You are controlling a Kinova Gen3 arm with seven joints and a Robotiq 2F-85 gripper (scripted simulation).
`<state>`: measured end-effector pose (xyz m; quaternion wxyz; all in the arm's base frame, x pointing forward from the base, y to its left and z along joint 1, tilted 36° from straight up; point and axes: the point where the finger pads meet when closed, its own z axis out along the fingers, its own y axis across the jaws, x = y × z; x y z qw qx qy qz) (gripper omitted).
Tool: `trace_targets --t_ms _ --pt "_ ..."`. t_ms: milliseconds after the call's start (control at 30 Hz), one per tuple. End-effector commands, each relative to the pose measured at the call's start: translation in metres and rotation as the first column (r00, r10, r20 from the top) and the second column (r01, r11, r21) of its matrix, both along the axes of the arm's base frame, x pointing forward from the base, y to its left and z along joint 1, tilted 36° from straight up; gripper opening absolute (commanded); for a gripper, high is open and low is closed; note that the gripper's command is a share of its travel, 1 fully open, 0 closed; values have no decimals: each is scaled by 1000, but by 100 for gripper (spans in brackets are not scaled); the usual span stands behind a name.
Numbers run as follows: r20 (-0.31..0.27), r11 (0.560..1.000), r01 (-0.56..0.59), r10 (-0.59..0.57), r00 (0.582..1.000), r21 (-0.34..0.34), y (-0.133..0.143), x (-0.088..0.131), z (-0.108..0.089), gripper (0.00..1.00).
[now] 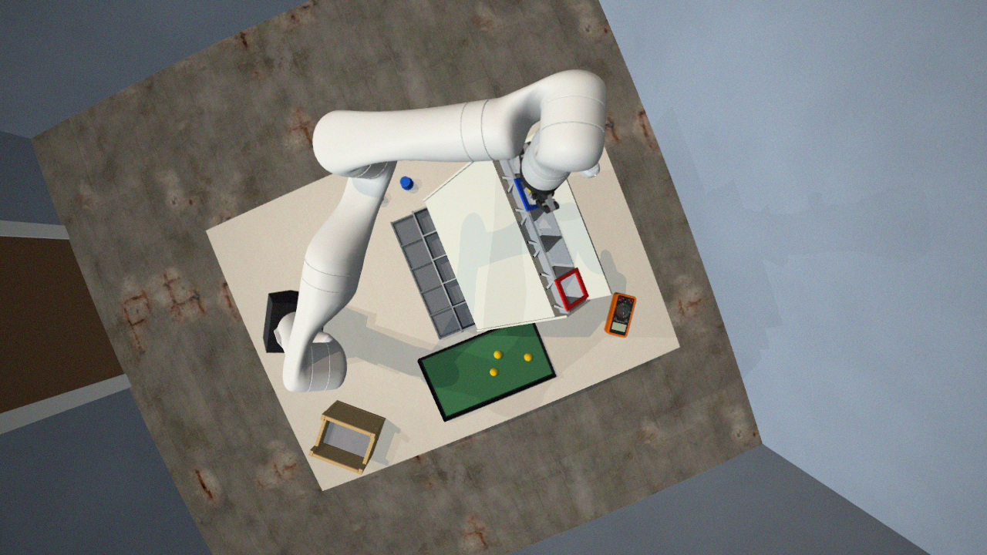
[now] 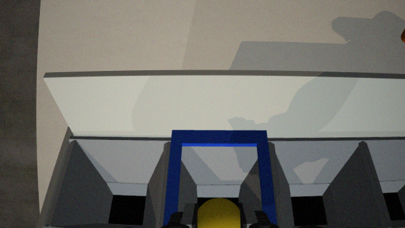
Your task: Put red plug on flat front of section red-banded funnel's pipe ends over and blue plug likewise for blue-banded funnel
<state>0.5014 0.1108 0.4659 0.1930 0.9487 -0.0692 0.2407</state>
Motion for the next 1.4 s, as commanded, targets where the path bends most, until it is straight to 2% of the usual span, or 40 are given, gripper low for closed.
trace_targets --t_ms 0,367,400,933,967,1367 --pt "11 1000 5 -5 1000 5 -4 6 8 0" --pt "11 1000 5 -5 1000 5 -4 6 8 0" --pt "1 1000 5 -5 1000 -1 -15 20 -16 0" --pt "1 1000 5 -5 1000 -1 -15 20 -16 0" --pt "0 1000 14 -14 1000 3 -15 17 -15 100" --pt "0 1000 14 -14 1000 3 -15 17 -15 100"
